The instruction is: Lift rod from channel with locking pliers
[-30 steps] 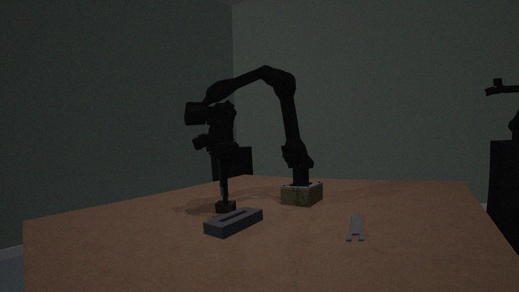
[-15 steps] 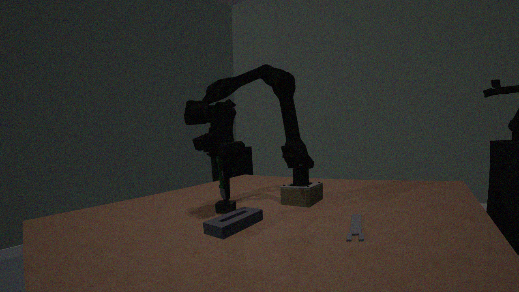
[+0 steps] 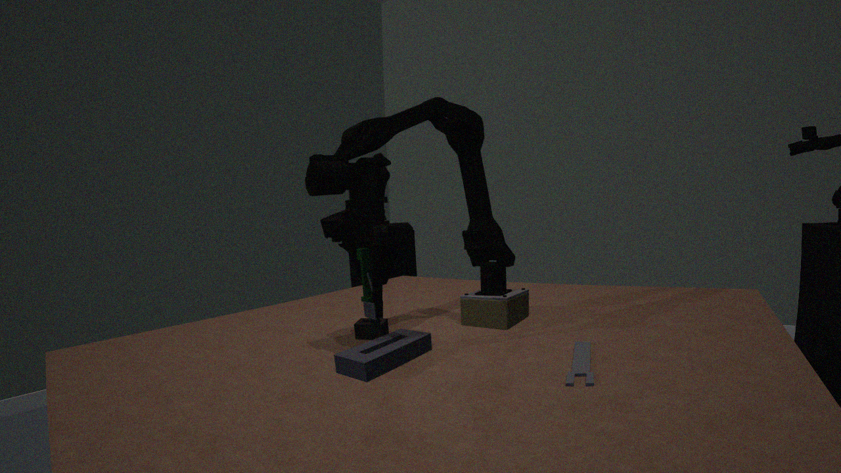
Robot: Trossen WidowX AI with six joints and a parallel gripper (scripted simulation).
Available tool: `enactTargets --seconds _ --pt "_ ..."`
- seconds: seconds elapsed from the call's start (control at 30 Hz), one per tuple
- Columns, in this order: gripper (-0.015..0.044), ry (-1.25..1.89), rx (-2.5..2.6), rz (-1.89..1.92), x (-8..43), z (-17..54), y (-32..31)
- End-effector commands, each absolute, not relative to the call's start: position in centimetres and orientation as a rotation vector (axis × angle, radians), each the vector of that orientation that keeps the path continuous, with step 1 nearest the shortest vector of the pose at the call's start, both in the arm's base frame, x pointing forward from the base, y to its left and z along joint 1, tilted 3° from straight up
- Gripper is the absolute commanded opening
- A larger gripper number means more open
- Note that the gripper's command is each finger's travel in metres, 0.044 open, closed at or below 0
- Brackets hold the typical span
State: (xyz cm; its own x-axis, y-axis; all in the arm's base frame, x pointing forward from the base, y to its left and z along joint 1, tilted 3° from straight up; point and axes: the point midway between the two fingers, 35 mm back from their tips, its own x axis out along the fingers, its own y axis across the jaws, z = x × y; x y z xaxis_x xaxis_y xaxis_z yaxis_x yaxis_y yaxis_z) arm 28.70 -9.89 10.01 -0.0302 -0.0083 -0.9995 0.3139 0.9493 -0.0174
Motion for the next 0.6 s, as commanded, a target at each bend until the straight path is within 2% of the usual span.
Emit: enactTargets --seconds 0.0,0.57 --pt "0.0318 1.577 0.212 -0.23 29.3 10.3 -9.5" --pt "0.0318 1.591 0.076 -0.088 30.6 10.2 -7.1"
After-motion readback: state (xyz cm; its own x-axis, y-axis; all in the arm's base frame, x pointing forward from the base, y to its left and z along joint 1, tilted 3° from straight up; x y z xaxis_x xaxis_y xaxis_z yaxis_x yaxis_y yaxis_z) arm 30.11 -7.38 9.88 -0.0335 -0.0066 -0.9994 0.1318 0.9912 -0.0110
